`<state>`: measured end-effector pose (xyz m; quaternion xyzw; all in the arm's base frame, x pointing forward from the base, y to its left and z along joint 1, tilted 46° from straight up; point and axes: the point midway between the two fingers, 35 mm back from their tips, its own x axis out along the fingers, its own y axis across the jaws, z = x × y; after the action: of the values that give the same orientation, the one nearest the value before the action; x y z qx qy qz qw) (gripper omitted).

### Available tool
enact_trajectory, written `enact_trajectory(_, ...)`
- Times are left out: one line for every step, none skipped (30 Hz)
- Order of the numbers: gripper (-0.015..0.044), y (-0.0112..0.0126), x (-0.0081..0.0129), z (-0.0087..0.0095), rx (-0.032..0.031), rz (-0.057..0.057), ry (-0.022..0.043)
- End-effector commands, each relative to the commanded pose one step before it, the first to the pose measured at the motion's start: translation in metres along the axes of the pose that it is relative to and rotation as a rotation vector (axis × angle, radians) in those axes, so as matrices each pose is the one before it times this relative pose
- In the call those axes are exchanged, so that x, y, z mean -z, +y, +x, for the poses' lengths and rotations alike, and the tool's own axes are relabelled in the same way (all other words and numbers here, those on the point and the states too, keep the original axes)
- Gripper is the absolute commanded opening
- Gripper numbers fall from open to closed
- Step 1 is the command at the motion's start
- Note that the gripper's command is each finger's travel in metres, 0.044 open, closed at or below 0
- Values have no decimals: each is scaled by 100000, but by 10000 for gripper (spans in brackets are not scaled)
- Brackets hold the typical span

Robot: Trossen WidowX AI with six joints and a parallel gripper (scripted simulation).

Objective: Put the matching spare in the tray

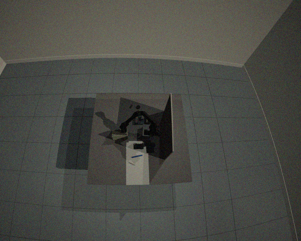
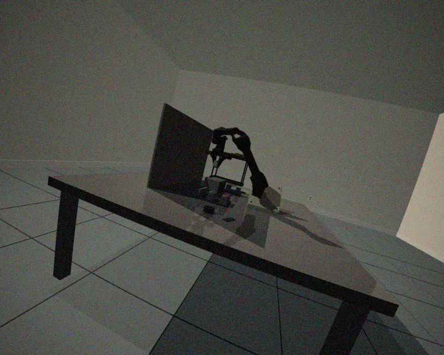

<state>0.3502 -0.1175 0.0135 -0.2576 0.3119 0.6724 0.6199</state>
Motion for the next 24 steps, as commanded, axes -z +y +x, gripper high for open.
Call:
enact_trajectory(0, -280, 2529, 400, -133, -1324, -449)
enact_trajectory(0, -46, 526, 83, 87, -317, -156)
enact_trajectory(0, -37, 527, 88, 89, -318, -158)
enact_trajectory(0, -28, 527, 92, 90, -320, -160)
enact_trajectory(0, -12, 528, 94, 160, -128, -176)
enact_trajectory(0, -4, 528, 98, 161, -129, -178)
enact_trajectory(0, 3, 519, 101, 142, -179, -172)
enact_trajectory(0, 8, 502, 103, 107, -266, -161)
enact_trajectory(0, 16, 502, 107, 109, -267, -163)
enact_trajectory(0, 23, 496, 111, 100, -292, -161)
enact_trajectory(0, 31, 492, 114, 93, -313, -160)
enact_trajectory(0, 39, 491, 118, 95, -314, -161)
enact_trajectory(0, 44, 479, 121, 73, -368, -156)
enact_trajectory(0, 51, 471, 124, 61, -398, -154)
enact_trajectory(0, 59, 469, 127, 63, -398, -155)
enact_trajectory(0, 68, 477, 134, 66, -407, -160)
enact_trajectory(0, 76, 469, 136, 67, -403, -160)
enact_trajectory(0, 64, 359, 107, 53, -311, -124)
enact_trajectory(0, 41, 215, 65, 32, -187, -75)
enact_trajectory(0, 14, 72, 22, 11, -62, -25)
enact_trajectory(0, 0, 0, 0, 0, 0, 0)
enact_trajectory(0, 0, 0, 0, 0, 0, 0)
enact_trajectory(0, 30, -5, -1, -2, 1, 0)
enact_trajectory(0, -3, 1, 13, 0, 0, 1)
